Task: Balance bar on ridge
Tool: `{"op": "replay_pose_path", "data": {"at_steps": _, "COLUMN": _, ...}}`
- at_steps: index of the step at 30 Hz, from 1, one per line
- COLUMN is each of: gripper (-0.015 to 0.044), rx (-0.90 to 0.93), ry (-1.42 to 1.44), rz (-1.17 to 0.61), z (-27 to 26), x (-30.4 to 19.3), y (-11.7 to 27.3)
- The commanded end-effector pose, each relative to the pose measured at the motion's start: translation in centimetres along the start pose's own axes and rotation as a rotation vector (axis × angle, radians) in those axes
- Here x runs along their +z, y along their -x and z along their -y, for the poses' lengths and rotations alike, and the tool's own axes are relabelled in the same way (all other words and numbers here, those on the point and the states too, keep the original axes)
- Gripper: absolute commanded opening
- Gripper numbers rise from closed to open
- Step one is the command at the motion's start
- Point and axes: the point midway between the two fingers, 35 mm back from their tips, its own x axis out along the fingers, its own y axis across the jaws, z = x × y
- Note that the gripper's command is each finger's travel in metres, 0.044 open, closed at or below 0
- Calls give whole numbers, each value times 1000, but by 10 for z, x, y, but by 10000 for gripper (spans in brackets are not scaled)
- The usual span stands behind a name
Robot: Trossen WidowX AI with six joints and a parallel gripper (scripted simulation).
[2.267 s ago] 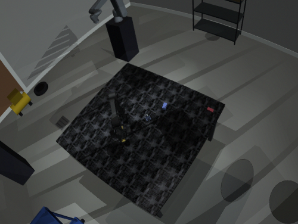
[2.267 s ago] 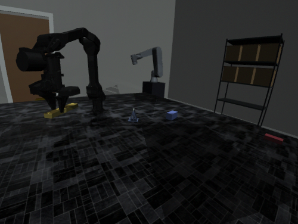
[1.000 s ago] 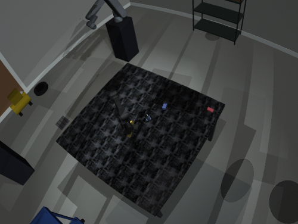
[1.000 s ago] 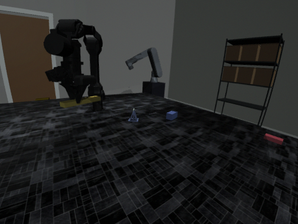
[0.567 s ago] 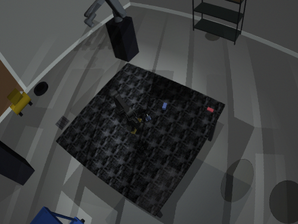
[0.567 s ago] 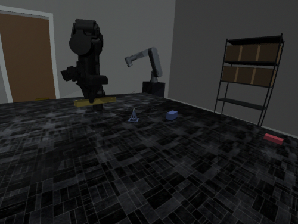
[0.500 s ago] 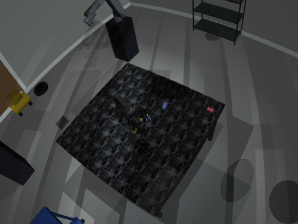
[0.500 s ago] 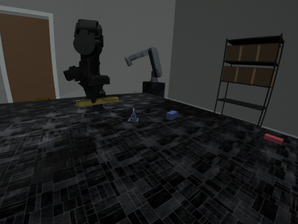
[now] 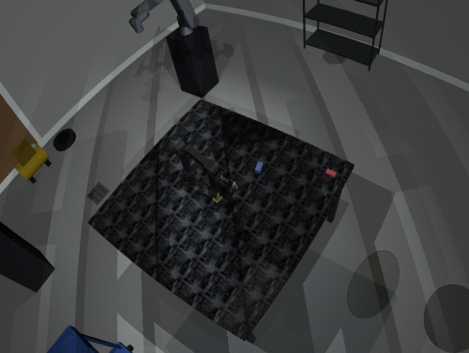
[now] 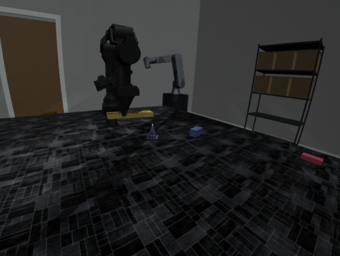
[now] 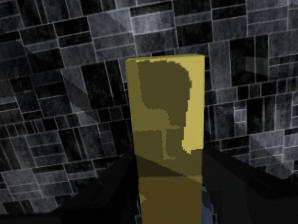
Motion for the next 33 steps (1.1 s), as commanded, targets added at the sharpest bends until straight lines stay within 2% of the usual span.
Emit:
{"op": "replay_pose_path", "data": {"at_steps": 1, "gripper": 0, "rx": -7, "ry": -65, "rz": -3, "z": 4, "x": -14, "y": -1}}
{"op": "replay_pose_path", "data": {"at_steps": 25, "gripper": 0, "rx": -13, "ry": -478, "rz": -9, "z": 42, "x": -99, "y": 1}}
{"op": "replay_pose_path", "data": {"at_steps": 33, "gripper": 0, "rx": -14, "ry": -501, "rz": -9, "z": 48, "x": -104, "y": -3}}
